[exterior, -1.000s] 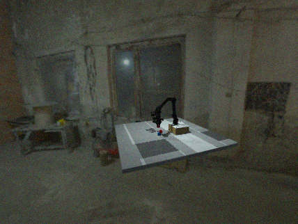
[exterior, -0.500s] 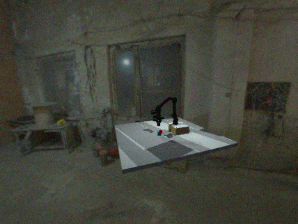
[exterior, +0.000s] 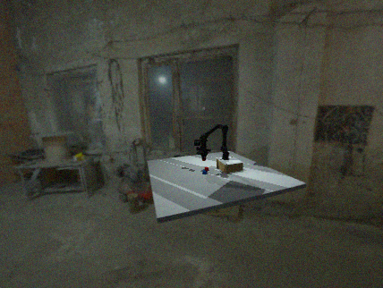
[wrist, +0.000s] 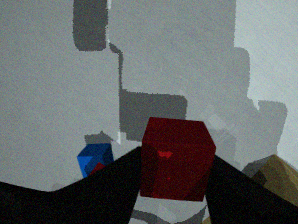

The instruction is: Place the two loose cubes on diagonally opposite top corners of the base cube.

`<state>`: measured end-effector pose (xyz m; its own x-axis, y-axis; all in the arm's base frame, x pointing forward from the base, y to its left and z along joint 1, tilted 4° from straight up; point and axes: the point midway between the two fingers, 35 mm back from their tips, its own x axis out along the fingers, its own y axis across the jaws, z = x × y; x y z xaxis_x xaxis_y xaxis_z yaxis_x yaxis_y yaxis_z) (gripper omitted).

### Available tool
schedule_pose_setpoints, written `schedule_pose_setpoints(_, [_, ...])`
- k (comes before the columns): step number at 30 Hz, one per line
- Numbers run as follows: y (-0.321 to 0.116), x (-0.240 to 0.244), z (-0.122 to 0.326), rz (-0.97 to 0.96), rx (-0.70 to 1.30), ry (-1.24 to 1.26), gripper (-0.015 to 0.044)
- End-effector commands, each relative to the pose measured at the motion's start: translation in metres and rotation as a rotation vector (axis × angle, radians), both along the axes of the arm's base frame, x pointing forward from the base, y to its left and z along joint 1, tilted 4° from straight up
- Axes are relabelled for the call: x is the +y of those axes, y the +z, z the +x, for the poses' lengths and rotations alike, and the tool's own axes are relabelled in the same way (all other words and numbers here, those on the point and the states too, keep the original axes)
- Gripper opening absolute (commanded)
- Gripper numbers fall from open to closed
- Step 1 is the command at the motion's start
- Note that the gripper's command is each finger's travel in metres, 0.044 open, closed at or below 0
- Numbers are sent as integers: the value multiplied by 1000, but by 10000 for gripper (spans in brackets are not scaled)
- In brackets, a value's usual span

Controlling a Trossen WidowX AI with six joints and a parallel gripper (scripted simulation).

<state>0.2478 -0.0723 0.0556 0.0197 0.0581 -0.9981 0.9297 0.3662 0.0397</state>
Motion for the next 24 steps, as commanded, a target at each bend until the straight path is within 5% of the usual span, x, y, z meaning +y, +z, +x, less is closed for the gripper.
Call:
schedule_pose_setpoints(1, [1, 7, 7, -6, -1, 75, 105])
schedule_pose_setpoints(24, [1, 52, 41, -15, -22, 487, 105])
